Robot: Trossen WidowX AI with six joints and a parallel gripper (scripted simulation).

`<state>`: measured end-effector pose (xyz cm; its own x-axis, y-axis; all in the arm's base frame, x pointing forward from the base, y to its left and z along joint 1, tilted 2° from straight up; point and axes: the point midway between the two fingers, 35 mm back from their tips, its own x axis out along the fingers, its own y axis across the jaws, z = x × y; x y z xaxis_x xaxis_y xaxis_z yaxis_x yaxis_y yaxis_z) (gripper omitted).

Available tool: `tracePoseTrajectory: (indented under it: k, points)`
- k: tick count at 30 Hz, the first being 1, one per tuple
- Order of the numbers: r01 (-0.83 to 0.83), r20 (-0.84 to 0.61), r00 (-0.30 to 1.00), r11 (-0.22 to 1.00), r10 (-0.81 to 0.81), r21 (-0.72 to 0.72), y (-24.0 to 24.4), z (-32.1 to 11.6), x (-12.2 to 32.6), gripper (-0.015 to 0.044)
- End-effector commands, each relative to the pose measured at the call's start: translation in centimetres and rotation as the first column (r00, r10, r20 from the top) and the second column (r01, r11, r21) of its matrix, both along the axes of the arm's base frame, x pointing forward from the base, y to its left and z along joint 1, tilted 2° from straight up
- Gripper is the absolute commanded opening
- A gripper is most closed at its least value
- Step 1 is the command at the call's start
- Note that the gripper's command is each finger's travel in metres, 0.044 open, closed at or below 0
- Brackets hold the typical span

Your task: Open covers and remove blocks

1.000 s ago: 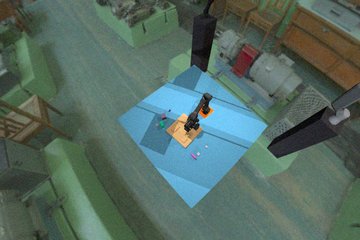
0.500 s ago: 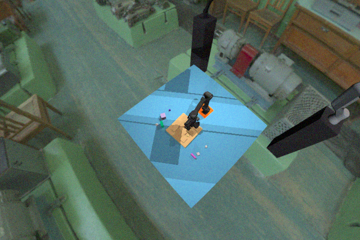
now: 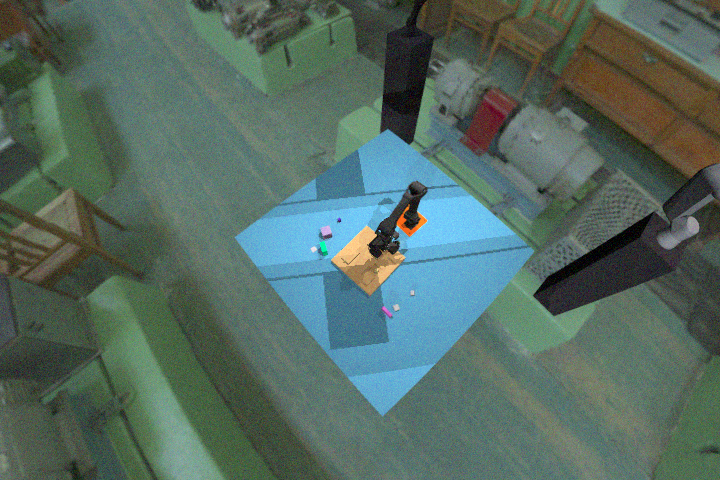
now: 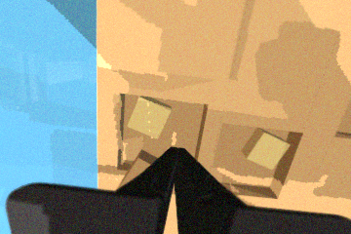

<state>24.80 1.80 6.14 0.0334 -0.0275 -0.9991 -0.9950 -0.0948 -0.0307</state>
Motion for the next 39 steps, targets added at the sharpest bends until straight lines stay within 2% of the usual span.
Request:
tracePoseTrajectory:
  k: [1,28,39]
  points:
    - [0.0,-0.008,1.0,1.0,0.0,-0.005,-0.5,-0.2,-0.6,0.0]
    - [0.0,-0.01,1.0,1.0,0.0,-0.008,-3.1,-0.1,-2.2,0.0]
    - [0.0,-0.009,1.0,1.0,0.0,-0.008,-3.1,1.2,-2.1,0.0]
